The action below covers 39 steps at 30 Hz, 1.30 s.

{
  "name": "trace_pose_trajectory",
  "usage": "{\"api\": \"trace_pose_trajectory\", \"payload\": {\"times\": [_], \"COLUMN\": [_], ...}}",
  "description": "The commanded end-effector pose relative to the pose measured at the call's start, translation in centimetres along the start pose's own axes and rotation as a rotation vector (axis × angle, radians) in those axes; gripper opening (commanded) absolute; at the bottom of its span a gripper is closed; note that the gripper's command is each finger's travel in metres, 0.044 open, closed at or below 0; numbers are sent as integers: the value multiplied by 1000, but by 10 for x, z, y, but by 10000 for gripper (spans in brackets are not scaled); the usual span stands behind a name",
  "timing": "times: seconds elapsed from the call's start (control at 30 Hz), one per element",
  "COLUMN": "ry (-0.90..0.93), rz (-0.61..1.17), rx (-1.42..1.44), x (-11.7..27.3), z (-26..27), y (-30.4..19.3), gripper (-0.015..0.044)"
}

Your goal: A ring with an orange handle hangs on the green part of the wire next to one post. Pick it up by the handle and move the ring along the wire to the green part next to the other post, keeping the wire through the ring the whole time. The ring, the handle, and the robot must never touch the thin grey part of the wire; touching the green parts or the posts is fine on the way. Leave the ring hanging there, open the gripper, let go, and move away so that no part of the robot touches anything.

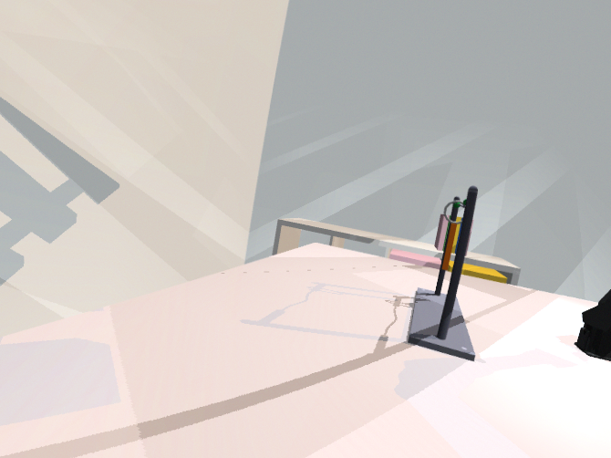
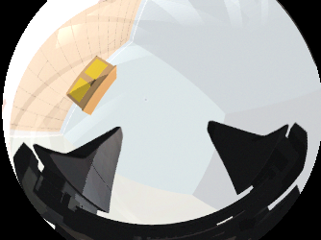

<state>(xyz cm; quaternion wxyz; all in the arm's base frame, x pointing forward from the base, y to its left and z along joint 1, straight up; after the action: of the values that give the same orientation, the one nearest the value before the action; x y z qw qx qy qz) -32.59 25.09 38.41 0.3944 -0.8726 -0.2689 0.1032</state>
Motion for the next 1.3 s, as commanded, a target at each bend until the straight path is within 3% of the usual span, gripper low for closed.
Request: {"api": "trace_pose_trajectory", "payload": {"times": [0.0,0.27,0.83,1.27], "ry": [4,187,505,632], "rz": [3,168,663,1137], "rx": [-4,-170,-542,-774], "x": [2,83,257,354], "z": [0,16,5,-44], "y": [0,5,63,143], "gripper": [374,164,160,160]}}
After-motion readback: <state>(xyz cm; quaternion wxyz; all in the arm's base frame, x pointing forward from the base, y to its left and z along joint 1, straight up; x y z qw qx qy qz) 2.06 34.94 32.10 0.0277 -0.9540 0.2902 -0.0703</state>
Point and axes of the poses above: the point midway between the two fingers, 35 mm back from their tips, its own x axis back along the fingers, its own z axis across the jaws, y = z × x, the point moved 4 cm from there along x, back along the fingers, and after that the axes turned 9 degrees about x, right-handed, at the moved point
